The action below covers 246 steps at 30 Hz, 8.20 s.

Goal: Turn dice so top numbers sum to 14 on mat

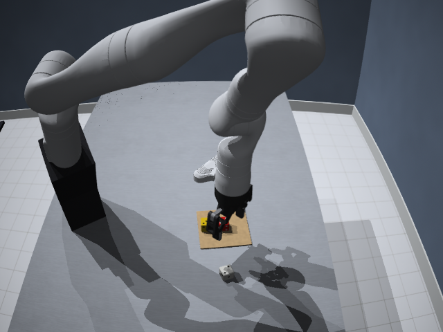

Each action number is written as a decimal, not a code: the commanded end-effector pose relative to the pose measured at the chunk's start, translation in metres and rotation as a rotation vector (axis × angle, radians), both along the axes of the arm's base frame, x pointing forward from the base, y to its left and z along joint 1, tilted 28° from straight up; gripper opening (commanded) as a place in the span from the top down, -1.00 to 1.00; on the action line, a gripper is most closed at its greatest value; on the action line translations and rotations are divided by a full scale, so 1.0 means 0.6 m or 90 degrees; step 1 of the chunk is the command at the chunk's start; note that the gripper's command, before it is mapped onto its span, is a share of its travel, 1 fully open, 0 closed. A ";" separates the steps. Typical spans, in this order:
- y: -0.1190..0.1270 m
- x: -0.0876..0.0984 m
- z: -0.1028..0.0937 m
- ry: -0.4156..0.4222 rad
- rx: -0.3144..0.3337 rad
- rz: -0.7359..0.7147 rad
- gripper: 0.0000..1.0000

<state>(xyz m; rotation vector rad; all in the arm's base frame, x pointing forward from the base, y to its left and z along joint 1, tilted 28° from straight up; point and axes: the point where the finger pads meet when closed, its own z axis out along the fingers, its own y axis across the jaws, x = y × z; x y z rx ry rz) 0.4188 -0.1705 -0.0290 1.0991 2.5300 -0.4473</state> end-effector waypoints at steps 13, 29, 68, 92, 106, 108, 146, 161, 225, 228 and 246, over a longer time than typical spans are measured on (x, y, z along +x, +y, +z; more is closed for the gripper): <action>-0.114 -0.028 0.049 -0.141 0.051 -0.269 -1.00; -0.124 -0.032 0.053 -0.154 0.055 -0.295 0.07; -0.125 -0.032 0.051 -0.154 0.056 -0.295 0.07; -0.141 -0.024 0.015 -0.154 0.056 -0.295 0.07; -0.154 -0.018 -0.013 -0.154 0.056 -0.295 0.07; -0.156 -0.018 -0.016 -0.154 0.056 -0.295 0.07; -0.160 -0.015 -0.026 -0.154 0.056 -0.295 0.07; -0.160 -0.015 -0.025 -0.154 0.056 -0.295 0.07; -0.165 -0.014 -0.023 -0.154 0.056 -0.295 0.07; -0.165 -0.015 -0.023 -0.154 0.056 -0.295 0.07; -0.165 -0.015 -0.023 -0.154 0.056 -0.295 0.07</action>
